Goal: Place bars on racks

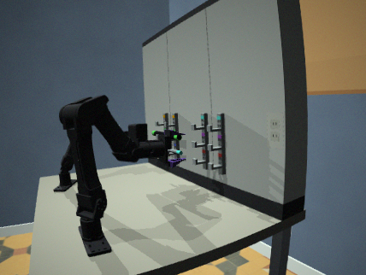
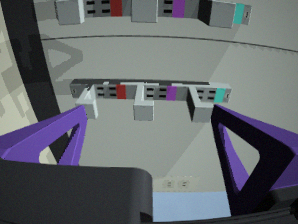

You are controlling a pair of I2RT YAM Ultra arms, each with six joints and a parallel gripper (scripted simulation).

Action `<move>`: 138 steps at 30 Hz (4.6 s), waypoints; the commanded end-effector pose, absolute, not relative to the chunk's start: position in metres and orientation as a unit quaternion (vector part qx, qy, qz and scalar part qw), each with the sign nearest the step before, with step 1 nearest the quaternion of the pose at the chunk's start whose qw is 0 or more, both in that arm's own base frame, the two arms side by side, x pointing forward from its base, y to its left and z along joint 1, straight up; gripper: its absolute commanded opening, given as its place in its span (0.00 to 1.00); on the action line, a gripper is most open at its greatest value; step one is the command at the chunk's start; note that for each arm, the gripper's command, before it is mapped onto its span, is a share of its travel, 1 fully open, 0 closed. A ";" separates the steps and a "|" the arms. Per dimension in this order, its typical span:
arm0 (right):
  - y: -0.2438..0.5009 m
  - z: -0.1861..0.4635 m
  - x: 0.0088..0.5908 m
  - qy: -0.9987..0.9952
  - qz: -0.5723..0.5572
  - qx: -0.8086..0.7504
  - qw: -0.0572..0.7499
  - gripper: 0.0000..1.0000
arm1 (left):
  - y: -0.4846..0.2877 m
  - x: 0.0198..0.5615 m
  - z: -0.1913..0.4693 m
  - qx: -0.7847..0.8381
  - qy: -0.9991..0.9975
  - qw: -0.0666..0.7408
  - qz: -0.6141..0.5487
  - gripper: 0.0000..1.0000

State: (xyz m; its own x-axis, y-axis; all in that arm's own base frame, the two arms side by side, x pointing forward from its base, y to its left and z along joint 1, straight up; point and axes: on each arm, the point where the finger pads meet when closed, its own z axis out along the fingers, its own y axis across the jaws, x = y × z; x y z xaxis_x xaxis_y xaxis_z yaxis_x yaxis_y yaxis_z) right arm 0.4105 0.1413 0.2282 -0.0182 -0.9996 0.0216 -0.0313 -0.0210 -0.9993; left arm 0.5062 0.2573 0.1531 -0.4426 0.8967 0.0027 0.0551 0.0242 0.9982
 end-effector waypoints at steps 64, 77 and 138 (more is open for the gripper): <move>0.144 0.238 0.409 0.503 -0.503 -0.497 0.497 1.00 | 0.252 0.514 0.229 0.375 0.600 0.375 0.599 0.00; 0.144 0.238 0.409 0.503 -0.503 -0.497 0.497 1.00 | 0.251 0.513 0.235 0.375 0.600 0.375 0.599 0.00; 0.144 0.238 0.409 0.503 -0.503 -0.497 0.497 1.00 | 0.231 0.474 0.221 0.375 0.600 0.375 0.599 0.00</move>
State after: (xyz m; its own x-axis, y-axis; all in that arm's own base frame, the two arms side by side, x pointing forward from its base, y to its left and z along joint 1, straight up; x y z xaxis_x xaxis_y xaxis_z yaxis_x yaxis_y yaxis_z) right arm 0.4105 0.1413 0.2282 -0.0182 -0.9996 0.0216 -0.0313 -0.0210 -0.9993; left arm 0.4759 0.2379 0.1809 -0.4409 0.8970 0.0328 0.1221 0.0238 0.9922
